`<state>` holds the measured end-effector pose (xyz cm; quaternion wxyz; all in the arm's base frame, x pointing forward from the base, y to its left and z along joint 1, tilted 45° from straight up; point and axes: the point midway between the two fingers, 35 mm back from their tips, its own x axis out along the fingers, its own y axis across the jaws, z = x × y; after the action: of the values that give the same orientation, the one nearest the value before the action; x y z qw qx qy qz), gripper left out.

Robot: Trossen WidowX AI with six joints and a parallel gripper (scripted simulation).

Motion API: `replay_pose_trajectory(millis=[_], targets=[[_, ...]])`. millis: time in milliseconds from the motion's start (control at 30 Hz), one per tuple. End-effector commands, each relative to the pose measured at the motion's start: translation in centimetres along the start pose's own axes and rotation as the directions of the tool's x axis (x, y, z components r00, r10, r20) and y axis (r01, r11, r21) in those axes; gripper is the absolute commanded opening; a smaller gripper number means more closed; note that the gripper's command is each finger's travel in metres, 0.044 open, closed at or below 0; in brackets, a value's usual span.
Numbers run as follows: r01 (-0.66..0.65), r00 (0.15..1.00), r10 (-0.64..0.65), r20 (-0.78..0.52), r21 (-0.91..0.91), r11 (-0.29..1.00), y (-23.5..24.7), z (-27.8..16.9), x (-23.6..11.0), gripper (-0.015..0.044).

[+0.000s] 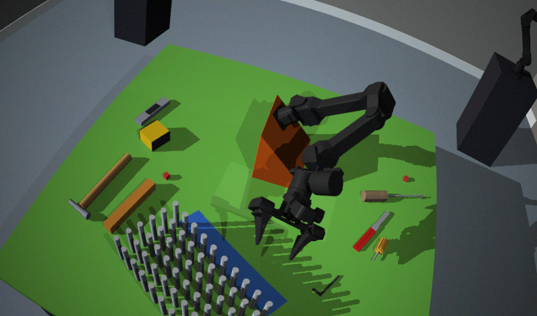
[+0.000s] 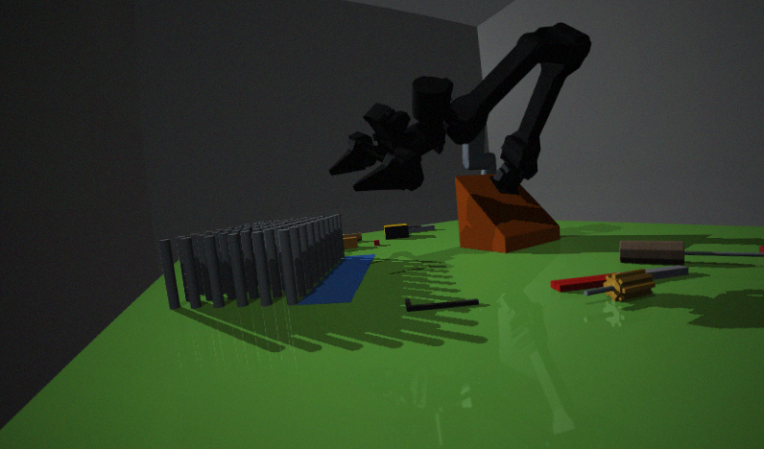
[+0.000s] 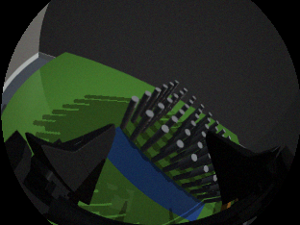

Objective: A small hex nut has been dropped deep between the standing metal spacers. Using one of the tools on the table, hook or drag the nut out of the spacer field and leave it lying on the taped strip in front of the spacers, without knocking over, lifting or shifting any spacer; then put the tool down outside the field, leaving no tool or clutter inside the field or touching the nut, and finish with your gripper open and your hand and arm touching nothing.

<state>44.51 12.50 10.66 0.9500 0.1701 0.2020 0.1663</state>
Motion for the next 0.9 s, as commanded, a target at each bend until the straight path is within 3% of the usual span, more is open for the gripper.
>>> replay_pose_trajectory(millis=[0,867], targets=[[0.167,0.982,-0.166,-0.087,0.006,0.986,-4.34,-4.61,-2.31,0.044],[0.19,0.977,-0.188,-0.099,0.005,0.982,-4.9,-5.22,-2.7,0.044]])
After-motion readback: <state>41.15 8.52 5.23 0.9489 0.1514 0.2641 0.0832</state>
